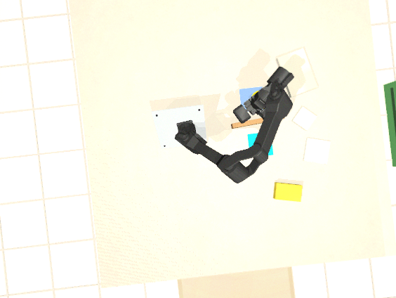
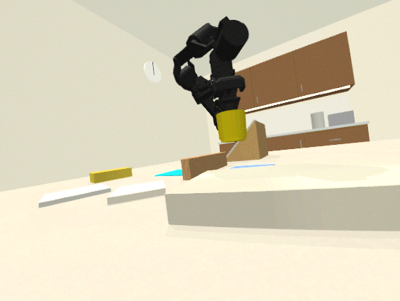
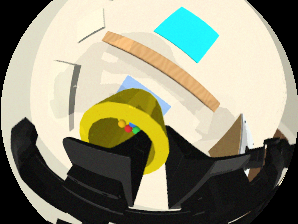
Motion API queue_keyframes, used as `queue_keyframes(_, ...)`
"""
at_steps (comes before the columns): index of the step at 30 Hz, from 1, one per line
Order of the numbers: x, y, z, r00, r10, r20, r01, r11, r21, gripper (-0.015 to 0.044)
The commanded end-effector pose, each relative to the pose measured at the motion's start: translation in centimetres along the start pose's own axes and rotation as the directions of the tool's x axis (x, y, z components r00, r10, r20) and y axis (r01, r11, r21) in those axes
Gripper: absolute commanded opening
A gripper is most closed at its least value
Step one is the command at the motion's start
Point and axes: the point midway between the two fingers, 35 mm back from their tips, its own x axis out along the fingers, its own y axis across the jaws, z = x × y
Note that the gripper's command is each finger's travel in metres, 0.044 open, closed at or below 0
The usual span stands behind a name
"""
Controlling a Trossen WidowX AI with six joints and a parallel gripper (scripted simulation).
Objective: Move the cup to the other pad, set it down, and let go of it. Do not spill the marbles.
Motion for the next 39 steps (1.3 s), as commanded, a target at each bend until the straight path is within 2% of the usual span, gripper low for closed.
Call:
queue_keyframes(1, -0.1, -0.5, 1.0, 1.000, 0.001, 0.005, -0.001, 1.000, -0.002, 0.0000)
queue_keyframes(39, -0.3, -4.8, 10.4, 1.000, -0.001, 0.007, 0.001, 1.000, -0.002, 0.0000)
